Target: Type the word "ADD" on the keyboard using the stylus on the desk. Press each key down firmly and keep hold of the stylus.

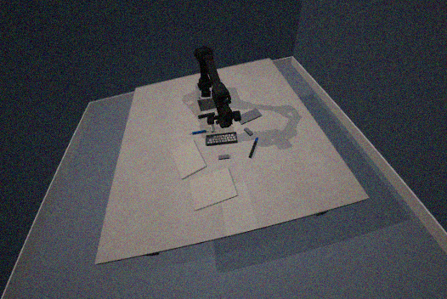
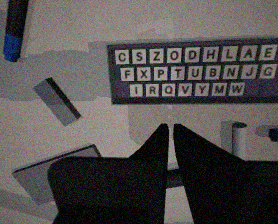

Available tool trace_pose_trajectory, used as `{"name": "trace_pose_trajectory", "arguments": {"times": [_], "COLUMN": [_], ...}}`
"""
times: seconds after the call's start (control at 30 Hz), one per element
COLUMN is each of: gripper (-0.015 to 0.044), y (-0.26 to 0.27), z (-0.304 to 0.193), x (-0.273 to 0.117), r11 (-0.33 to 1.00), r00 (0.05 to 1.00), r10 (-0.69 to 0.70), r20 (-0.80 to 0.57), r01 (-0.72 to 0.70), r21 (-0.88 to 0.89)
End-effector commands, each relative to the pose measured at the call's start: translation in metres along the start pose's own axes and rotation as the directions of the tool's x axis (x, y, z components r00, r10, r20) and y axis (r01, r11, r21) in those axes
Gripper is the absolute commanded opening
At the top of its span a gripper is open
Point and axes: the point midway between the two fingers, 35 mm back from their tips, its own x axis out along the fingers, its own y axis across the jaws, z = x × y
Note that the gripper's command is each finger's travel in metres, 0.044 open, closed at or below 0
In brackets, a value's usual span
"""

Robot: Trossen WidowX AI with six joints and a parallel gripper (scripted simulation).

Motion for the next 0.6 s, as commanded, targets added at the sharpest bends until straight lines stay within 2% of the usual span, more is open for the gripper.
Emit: {"name": "trace_pose_trajectory", "arguments": {"times": [0.0,0.23,0.33,0.43,0.5,0.57], "gripper": [0.0000,0.0000,0.0079,0.0150,0.0150,0.0150], "y": [0.000,0.000,-0.003,-0.042,-0.075,-0.108], "z": [0.000,0.000,0.000,-0.002,-0.007,-0.016], "x": [0.000,0.000,0.001,0.012,0.019,0.025], "r11": [1.000,1.000,1.000,0.947,0.831,0.662], "r00": [1.000,1.000,1.000,0.994,0.980,0.958], "r10": [0.000,0.000,-0.007,-0.107,-0.195,-0.283], "r20": [0.000,0.000,0.003,0.031,0.046,0.050], "r01": [0.000,0.000,0.007,0.092,0.140,0.157], "r21": [0.000,0.000,0.021,0.308,0.538,0.732]}}
